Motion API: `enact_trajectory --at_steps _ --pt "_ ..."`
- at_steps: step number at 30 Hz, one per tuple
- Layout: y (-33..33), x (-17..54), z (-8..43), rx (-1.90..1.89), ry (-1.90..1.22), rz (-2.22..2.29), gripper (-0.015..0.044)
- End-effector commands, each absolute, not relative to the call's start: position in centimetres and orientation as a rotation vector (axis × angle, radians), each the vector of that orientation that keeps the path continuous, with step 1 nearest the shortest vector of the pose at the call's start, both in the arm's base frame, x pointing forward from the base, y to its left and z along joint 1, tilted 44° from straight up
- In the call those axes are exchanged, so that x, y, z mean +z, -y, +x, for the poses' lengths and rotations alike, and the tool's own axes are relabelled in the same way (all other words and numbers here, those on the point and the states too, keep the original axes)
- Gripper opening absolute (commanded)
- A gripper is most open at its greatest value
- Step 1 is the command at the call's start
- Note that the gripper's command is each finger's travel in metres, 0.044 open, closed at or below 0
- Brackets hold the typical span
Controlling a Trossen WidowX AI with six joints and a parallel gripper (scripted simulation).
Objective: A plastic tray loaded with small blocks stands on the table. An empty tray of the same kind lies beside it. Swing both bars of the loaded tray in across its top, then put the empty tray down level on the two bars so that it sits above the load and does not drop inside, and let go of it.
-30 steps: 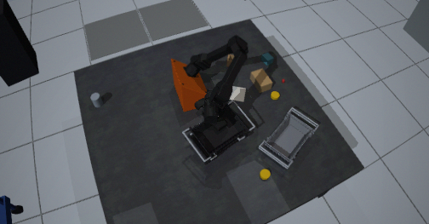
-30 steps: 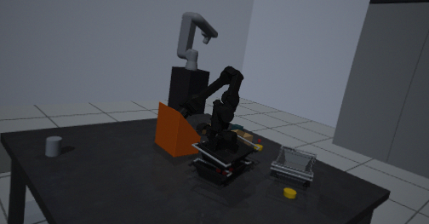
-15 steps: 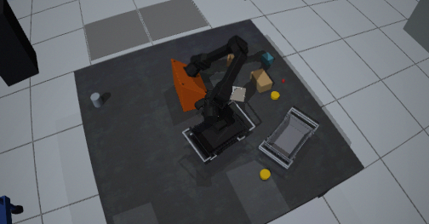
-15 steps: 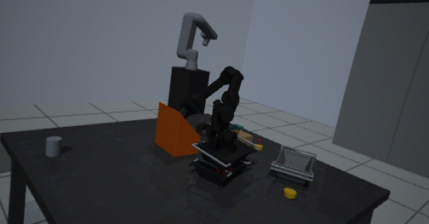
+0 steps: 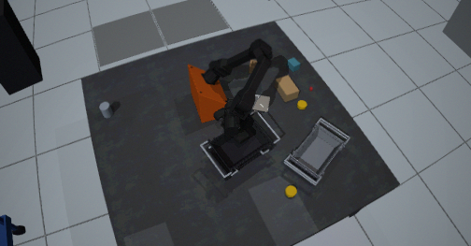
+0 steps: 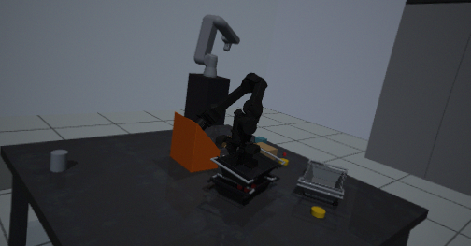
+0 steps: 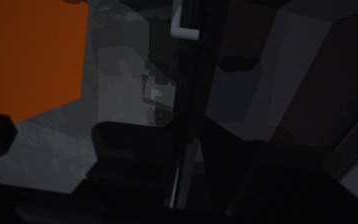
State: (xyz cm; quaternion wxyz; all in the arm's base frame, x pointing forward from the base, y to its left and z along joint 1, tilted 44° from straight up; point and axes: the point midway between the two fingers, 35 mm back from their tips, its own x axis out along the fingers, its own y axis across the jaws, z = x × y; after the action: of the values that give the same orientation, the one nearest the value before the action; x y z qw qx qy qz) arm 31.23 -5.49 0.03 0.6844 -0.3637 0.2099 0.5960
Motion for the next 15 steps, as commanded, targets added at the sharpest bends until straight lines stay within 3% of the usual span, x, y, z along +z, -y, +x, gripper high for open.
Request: enact_trajectory --at_steps 1,15 --pt "5.1 -0.34 30.77 1.356 -0.488 -0.803 0.0" --pt "4.64 -0.92 30.64 1.355 -0.488 -0.803 0.0"
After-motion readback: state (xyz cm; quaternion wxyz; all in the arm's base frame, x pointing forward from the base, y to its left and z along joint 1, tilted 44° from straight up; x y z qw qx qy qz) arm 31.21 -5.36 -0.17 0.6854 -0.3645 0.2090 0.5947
